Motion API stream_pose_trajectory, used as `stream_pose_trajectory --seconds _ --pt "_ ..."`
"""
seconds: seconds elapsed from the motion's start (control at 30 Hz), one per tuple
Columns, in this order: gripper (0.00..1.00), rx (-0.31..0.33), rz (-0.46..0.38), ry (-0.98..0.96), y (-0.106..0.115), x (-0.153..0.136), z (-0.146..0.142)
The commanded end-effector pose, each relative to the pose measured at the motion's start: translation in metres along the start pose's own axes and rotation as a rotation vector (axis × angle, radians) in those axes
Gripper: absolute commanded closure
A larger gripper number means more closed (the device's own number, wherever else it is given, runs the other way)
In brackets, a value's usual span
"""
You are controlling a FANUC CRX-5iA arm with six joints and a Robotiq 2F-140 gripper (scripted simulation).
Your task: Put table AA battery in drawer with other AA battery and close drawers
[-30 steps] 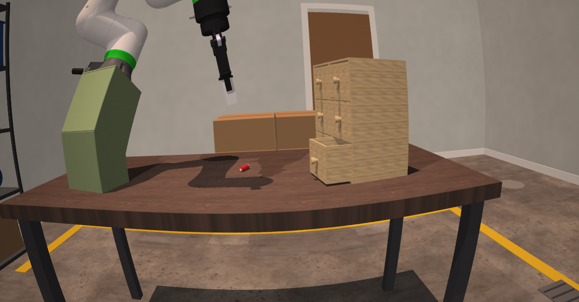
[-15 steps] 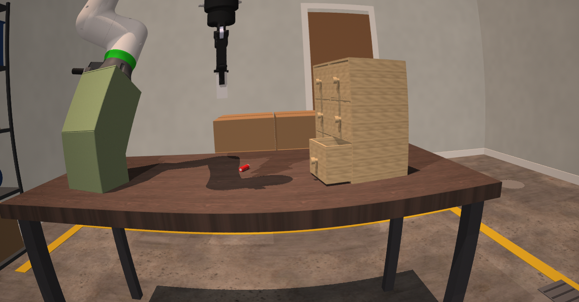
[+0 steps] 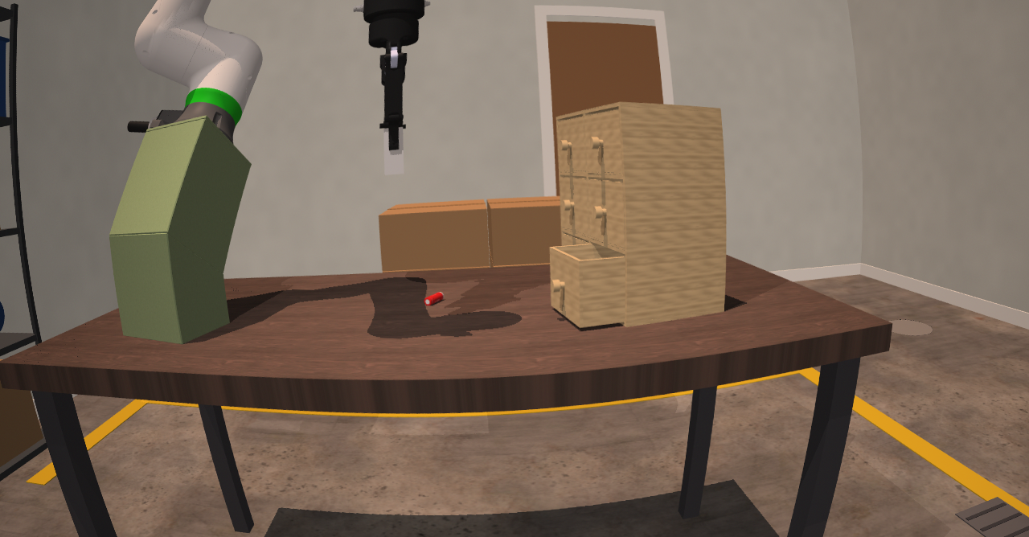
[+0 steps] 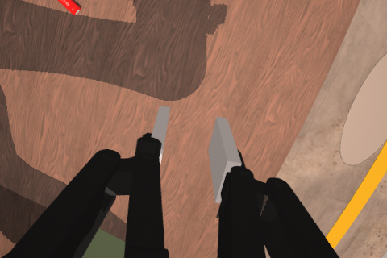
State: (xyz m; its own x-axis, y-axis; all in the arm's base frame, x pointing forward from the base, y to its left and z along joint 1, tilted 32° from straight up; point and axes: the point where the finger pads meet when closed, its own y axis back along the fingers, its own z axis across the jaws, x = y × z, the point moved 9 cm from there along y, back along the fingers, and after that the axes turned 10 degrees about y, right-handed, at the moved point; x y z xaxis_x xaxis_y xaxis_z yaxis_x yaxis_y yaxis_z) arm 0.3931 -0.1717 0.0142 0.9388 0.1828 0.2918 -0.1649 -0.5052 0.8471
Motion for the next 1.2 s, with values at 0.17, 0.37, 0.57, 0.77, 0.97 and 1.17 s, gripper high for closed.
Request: stream_pose_trajectory --seconds 0.17,0.37,0.57,0.77,0.97,1.17 --pt "0.0 0.0 0.0 0.0 0.0 0.0 0.0" --pt "0.0 0.0 0.0 0.0 0.0 0.0 0.0" --pt "0.0 0.0 0.0 0.0 0.0 0.0 0.0" --pt "0.0 0.0 0.0 0.0 0.002 0.0 0.0" --pt "0.0 0.0 0.0 0.0 0.027 0.0 0.0" --pt "0.0 0.0 0.0 0.0 0.052 0.0 0.0"
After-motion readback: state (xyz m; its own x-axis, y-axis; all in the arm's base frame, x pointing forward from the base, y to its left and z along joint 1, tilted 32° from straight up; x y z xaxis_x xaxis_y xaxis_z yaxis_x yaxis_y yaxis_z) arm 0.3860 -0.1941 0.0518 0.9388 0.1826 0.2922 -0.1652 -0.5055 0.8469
